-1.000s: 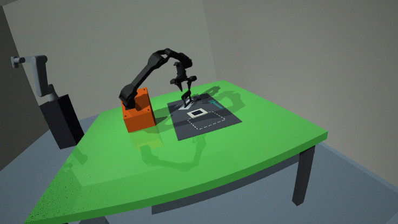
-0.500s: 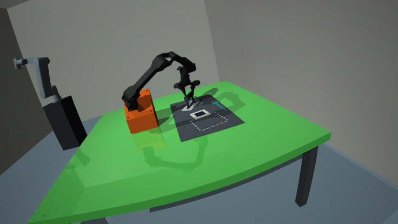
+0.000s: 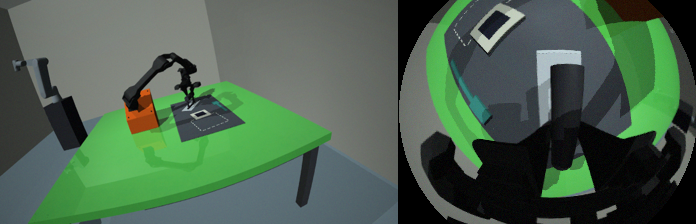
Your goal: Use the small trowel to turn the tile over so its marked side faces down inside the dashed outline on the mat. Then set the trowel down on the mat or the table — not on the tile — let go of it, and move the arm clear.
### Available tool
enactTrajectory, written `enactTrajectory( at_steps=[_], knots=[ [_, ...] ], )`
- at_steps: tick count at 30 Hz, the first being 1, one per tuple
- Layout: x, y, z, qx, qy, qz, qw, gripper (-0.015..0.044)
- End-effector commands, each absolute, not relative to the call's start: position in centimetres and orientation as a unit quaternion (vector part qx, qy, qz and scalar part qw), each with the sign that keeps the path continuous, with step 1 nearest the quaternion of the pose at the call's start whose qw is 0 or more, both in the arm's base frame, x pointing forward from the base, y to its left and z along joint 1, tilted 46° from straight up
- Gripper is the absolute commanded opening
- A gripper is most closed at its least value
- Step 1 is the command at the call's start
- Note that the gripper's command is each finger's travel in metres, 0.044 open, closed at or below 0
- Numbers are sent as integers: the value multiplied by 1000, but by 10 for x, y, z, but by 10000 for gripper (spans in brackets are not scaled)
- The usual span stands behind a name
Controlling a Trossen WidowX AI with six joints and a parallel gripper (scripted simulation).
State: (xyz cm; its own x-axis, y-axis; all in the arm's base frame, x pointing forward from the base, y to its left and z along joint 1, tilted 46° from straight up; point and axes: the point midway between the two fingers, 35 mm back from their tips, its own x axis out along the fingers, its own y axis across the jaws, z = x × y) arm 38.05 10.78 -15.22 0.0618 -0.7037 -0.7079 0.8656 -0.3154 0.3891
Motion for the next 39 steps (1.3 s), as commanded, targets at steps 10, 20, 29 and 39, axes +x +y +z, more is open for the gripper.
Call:
enactTrajectory(
  at_steps=[10, 20, 29, 39],
  knots=[
    [380, 107, -153, 442, 92, -679, 579, 130],
    [380, 107, -153, 421, 116, -675, 594, 130],
    [380, 107, -153, 340, 204, -654, 645, 130],
    [380, 107, -153, 242, 297, -617, 687, 130]
  ],
)
